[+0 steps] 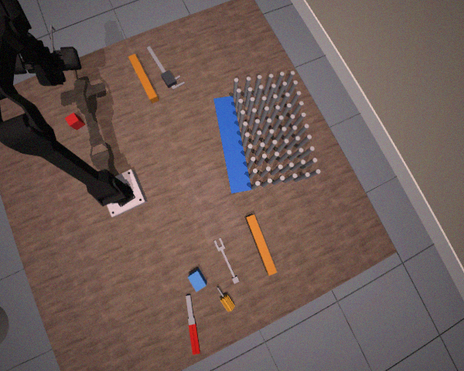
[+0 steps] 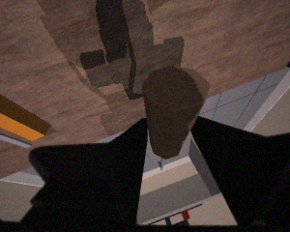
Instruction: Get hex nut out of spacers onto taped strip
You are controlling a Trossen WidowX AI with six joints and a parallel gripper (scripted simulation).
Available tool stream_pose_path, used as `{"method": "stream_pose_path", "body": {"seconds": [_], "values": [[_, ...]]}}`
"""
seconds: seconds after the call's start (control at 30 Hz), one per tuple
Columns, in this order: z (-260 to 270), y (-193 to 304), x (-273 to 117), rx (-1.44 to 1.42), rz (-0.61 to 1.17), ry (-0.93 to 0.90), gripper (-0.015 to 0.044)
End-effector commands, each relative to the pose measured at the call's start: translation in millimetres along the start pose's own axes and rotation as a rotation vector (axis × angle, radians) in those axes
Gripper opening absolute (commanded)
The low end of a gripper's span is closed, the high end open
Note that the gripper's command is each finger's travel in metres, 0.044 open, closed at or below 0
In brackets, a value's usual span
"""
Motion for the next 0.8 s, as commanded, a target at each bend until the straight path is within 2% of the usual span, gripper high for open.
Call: {"method": "stream_pose_path", "body": {"seconds": [0.0, 0.27, 0.77], "values": [[-9.0, 3.7, -24.2, -0.013, 0.007, 0.011, 0.0000], [-6.9, 4.1, -33.6, 0.000, 0.008, 0.004, 0.0000], [86.8, -12.1, -90.4, 0.314, 0.139, -0.148, 0.0000]]}}
Point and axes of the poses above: the point midway between the two fingers, 35 mm back from their tips, its own x axis out along the fingers, its own z axis across the jaws, y = z × x, the point moved 10 cm from there along -x, back along the fingers, and after that the axes turned 6 degrees about x, right-handed, at the moved point
